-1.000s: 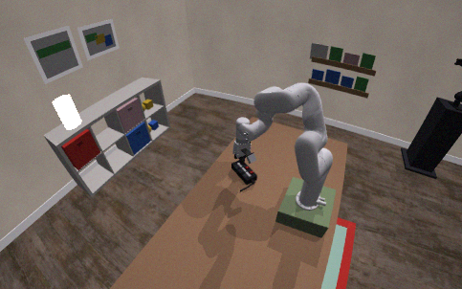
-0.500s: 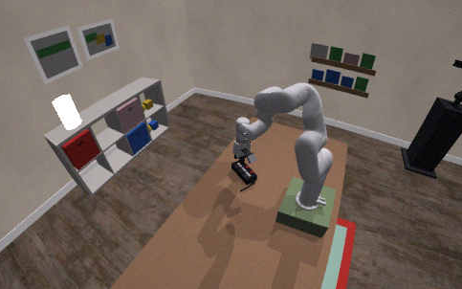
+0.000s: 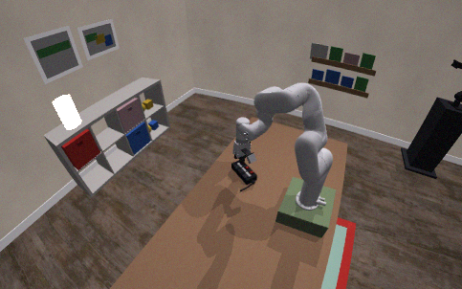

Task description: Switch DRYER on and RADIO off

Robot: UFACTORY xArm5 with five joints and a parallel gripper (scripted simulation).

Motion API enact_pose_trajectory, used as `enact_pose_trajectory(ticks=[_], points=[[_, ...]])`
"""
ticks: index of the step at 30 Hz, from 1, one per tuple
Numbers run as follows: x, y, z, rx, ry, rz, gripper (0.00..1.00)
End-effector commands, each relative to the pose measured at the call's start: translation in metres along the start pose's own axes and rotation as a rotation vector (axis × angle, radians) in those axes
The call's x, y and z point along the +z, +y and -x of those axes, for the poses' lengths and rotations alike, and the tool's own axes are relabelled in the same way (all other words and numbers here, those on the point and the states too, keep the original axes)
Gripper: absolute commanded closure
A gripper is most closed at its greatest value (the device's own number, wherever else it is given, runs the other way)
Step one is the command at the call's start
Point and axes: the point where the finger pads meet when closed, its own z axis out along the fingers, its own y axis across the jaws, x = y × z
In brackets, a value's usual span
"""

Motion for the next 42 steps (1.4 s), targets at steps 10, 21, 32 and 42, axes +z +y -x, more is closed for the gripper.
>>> enact_pose_trajectory(ticks=[10, 21, 32, 42], points=[[-0.0012, 0.0003, 0.0014, 0.0, -0.003, 0.001, 1.0], [-0.0012, 0.0003, 0.0014, 0.0, -0.003, 0.001, 1.0], [-0.0003, 0.0001, 0.0014, 0.0, -0.003, 0.001, 1.0], [0.0027, -0.0005, 0.0015, 0.0, -0.003, 0.001, 1.0]])
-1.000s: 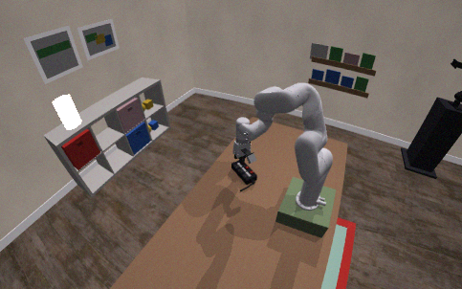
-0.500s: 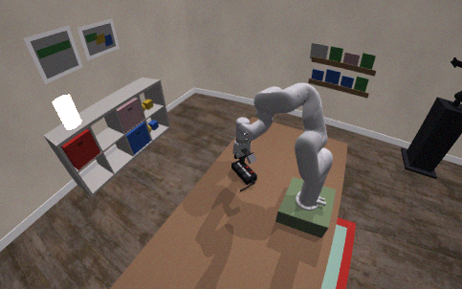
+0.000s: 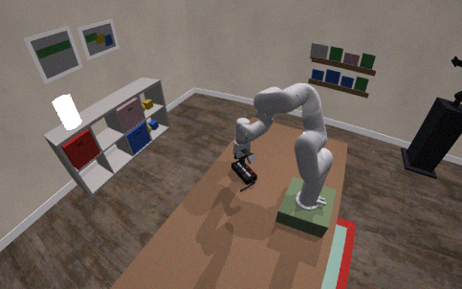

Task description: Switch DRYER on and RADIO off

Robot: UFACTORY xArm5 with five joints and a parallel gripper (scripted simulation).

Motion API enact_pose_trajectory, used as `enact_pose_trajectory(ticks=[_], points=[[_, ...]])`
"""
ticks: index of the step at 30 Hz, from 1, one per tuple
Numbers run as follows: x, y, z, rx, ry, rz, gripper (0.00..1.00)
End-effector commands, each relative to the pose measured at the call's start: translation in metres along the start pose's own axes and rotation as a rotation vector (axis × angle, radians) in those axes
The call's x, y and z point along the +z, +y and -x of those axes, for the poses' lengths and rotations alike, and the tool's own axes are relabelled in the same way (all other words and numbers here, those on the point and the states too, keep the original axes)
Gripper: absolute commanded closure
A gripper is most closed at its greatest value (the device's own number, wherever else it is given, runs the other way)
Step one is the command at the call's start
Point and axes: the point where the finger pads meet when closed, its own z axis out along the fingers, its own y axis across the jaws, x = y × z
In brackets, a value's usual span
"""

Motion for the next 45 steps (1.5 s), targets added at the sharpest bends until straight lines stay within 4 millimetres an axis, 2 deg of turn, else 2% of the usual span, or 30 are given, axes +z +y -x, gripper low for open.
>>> enact_pose_trajectory(ticks=[1, 34, 39, 45], points=[[0.0, 0.0, 0.001, 0.0, -0.004, 0.001, 1.0], [0.004, -0.001, 0.002, 0.0, -0.004, 0.001, 1.0], [-0.002, -0.001, 0.002, 0.0, -0.004, 0.001, 1.0], [-0.018, -0.001, 0.002, 0.0, -0.004, 0.001, 1.0]])
